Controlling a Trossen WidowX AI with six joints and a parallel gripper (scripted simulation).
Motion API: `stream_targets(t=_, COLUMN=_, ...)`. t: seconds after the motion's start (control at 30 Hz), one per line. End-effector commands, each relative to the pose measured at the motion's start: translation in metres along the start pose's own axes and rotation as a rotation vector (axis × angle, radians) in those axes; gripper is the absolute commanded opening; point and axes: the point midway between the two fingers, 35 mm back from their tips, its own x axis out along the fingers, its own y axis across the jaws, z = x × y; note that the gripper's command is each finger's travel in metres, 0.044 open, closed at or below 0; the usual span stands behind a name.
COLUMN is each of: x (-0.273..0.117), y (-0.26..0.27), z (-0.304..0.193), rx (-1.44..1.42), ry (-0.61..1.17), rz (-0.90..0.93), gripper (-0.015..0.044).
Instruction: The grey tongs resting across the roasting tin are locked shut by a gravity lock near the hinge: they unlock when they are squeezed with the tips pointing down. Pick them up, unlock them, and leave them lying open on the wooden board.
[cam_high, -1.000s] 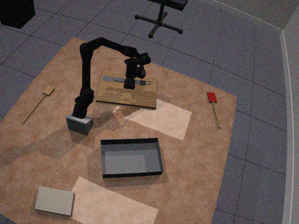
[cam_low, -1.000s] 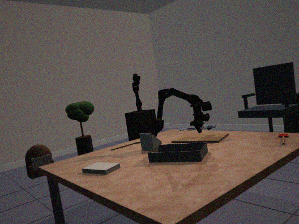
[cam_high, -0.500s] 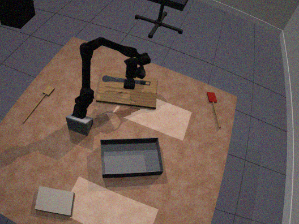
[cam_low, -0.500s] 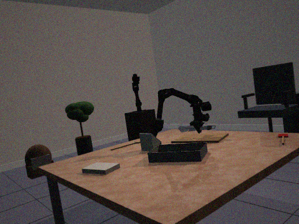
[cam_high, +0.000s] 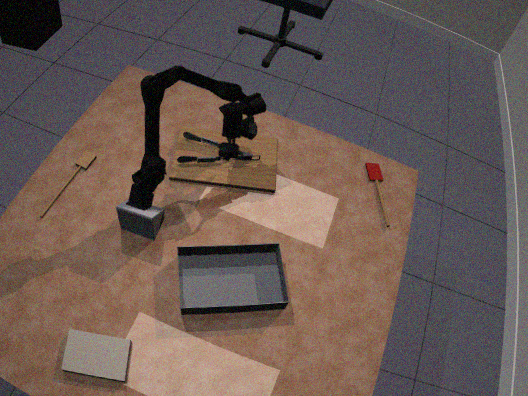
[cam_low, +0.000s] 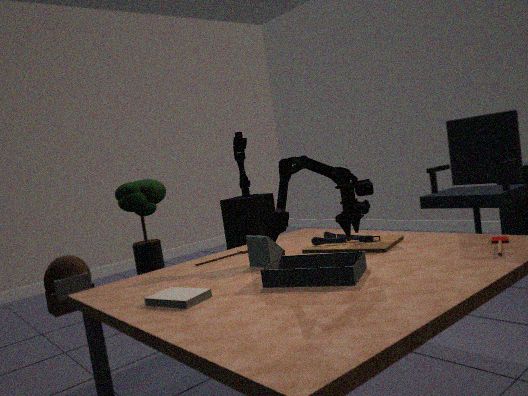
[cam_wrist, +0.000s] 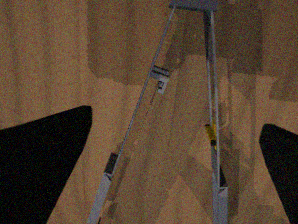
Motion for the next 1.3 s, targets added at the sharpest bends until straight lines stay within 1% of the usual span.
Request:
stream_targets(t=0.0, x=-0.002, y=-0.02, z=0.004, rx=-0.001, ry=0.004, rz=-0.02, gripper=0.044)
stream_targets(t=0.17, x=-0.011, y=-0.08, z=0.009, rx=-0.002, ry=0.018, rz=-0.048, gripper=0.044)
stream_targets(t=0.3, x=-0.023, y=-0.127, z=0.004, rx=0.005, ry=0.018, rz=-0.039, gripper=0.044)
stream_targets(t=0.4, x=-0.03, y=-0.15, z=-0.002, rx=0.012, ry=0.01, rz=-0.019, gripper=0.044)
stream_targets(t=0.63, x=-0.032, y=-0.151, z=-0.002, rx=0.012, ry=0.009, rz=-0.018, gripper=0.044)
stream_targets(t=0.7, x=-0.041, y=-0.15, z=-0.001, rx=0.012, ry=0.008, rz=-0.022, gripper=0.044)
stream_targets(t=0.87, x=-0.078, y=-0.144, z=0.001, rx=0.01, ry=0.004, rz=-0.032, gripper=0.044)
stream_targets(t=1.27, x=-0.08, y=-0.143, z=0.001, rx=0.01, ry=0.004, rz=-0.033, gripper=0.044)
